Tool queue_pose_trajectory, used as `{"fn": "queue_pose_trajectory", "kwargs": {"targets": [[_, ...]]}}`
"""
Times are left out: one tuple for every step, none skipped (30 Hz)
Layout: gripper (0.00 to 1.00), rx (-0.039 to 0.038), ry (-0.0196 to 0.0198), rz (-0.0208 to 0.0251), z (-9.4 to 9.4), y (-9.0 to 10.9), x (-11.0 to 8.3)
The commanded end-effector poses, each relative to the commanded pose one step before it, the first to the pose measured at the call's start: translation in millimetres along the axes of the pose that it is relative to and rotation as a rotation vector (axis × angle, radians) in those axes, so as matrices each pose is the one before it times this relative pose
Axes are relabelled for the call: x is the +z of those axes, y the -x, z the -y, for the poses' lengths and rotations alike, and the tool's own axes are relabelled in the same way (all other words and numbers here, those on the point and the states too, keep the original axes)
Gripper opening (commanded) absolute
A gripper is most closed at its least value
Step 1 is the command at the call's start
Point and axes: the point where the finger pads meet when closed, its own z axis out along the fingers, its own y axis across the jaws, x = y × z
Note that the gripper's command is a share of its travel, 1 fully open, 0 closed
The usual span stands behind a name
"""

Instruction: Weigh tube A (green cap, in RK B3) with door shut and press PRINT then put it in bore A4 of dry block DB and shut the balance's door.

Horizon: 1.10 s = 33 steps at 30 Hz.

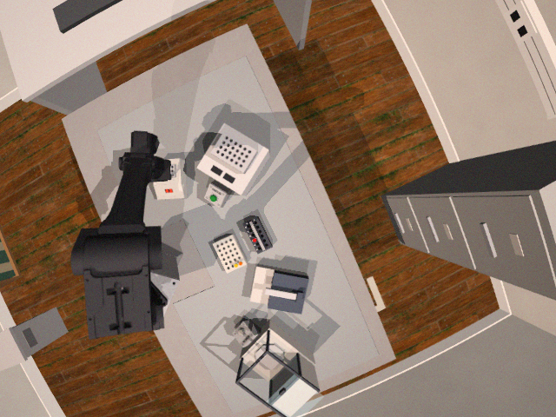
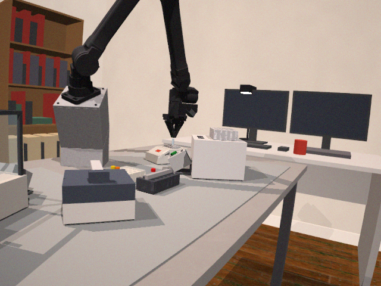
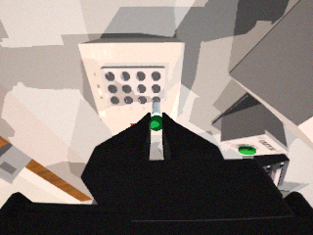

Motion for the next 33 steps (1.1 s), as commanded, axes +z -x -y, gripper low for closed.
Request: {"fn": "queue_pose_trajectory", "kwargs": {"targets": [[0.09,0.00438,-0.00292,0.01637,-0.34,9.43,-3.59],[0.09,0.0,0.0,0.0,-0.01,0.0,0.0],[0.09,-0.00775,-0.00421,-0.00249,-7.06,3.5,1.74],[0.09,-0.00002,0.0,-0.00004,-0.01,-0.04,0.01],[0.09,0.0,0.0,0.0,0.0,0.0,0.0],[0.09,0.0,0.0,0.0,0.0,0.0,0.0],[0.09,0.00776,0.00421,0.00252,7.04,-3.52,-1.71],[0.09,0.0,0.0,0.0,0.0,0.0,0.0],[0.09,0.0,0.0,0.0,0.0,0.0,0.0],[0.09,0.0,0.0,0.0,0.0,0.0,0.0],[0.09,0.0,0.0,0.0,0.0,0.0,0.0],[0.09,0.0,0.0,0.0,0.0,0.0,0.0],[0.09,0.0,0.0,0.0,0.0,0.0,0.0],[0.09,0.0,0.0,0.0,0.0,0.0,0.0],[0.09,-0.0057,-0.00452,0.00337,-6.97,5.12,2.24],[0.09,0.00212,0.00012,0.00418,0.73,1.19,0.8],[0.09,0.00289,0.00027,0.00383,1.02,1.13,0.95],[0.09,0.0007,0.00045,-0.00073,1.0,-0.1,1.0],[0.09,-0.00051,0.00058,-0.00327,0.99,-0.87,1.07],[0.09,-0.00085,0.00065,-0.00404,0.83,-1.74,1.37],[0.09,0.0001,0.00058,-0.00217,0.89,-1.23,1.37],[0.09,0.0,0.0,0.0,0.0,0.0,0.0],[0.09,0.0,0.0,0.0,0.0,0.0,0.0],[0.09,-0.0027,0.001,-0.00821,1.13,-2.21,1.24],[0.09,0.00285,0.00038,0.0031,1.34,0.83,1.14],[0.09,0.00298,0.00044,0.00197,1.39,0.59,1.15],[0.09,0.00287,0.0006,-0.00196,1.21,-0.5,1.12],[0.09,-0.00113,0.00018,-0.00231,0.02,-0.71,0.54],[0.09,0.00125,-0.00002,0.00256,0.18,0.79,0.53],[0.09,0.00039,-0.00024,0.00076,0.12,0.1,0.53],[0.09,-0.00083,-0.00001,-0.00171,0.05,-0.57,0.3],[0.09,-0.00145,0.00017,-0.00296,0.0,-0.95,0.07],[0.09,-0.00025,-0.00002,-0.00052,0.05,-0.32,0.07]]}}
